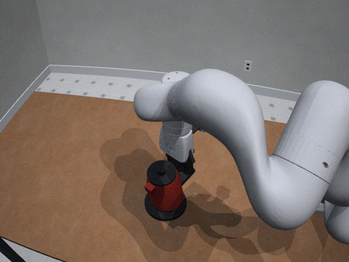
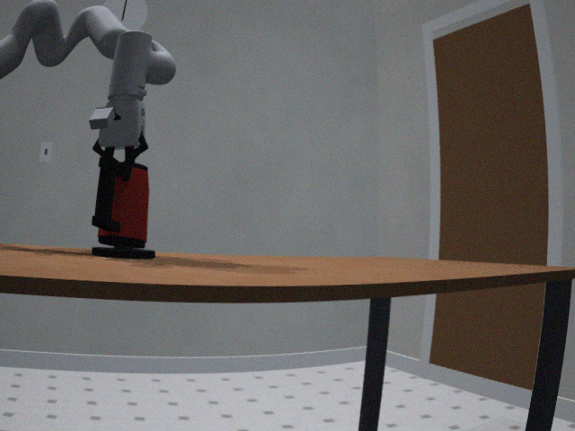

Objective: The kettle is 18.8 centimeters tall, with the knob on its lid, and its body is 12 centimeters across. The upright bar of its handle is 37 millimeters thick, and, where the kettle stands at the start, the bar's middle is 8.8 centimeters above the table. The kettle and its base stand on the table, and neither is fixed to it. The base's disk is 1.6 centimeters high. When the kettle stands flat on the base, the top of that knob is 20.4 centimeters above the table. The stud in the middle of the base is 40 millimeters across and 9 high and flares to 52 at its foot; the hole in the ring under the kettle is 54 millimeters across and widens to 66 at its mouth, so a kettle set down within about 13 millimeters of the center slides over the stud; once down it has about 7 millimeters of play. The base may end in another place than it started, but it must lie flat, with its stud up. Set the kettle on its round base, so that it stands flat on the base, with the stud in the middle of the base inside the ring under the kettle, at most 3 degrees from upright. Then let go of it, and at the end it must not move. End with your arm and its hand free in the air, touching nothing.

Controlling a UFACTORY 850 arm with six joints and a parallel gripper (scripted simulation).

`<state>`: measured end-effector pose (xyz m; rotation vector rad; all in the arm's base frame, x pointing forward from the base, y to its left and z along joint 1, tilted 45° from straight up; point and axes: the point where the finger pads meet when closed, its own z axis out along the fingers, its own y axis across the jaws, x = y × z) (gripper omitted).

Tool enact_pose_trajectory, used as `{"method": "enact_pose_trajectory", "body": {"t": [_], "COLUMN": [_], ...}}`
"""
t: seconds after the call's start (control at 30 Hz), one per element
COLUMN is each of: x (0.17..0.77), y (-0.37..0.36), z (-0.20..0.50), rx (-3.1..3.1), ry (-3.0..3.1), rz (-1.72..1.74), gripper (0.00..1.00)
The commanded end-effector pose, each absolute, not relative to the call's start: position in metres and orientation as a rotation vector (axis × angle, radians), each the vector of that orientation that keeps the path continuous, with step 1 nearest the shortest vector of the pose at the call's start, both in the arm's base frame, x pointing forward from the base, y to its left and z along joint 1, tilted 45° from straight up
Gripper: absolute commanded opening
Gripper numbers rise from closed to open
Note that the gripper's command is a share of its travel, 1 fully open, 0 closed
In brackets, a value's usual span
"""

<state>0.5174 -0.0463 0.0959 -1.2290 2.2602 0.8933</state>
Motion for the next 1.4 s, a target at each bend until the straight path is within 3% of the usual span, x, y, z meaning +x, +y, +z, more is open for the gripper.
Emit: {"method": "enact_pose_trajectory", "body": {"t": [0.0, 0.37, 0.4, 1.37], "x": [0.518, 0.518, 0.518, 0.518], "y": [-0.0472, -0.0472, -0.0472, -0.0472], "z": [0.0966, 0.0966, 0.0966, 0.0966], "rx": [-1.229, -1.229, -1.229, -1.229], "ry": [2.26, 2.26, 2.26, 2.26], "rz": [0.891, 0.891, 0.891, 0.891], "gripper": [0.0, 0.0, 0.81, 0.81]}}
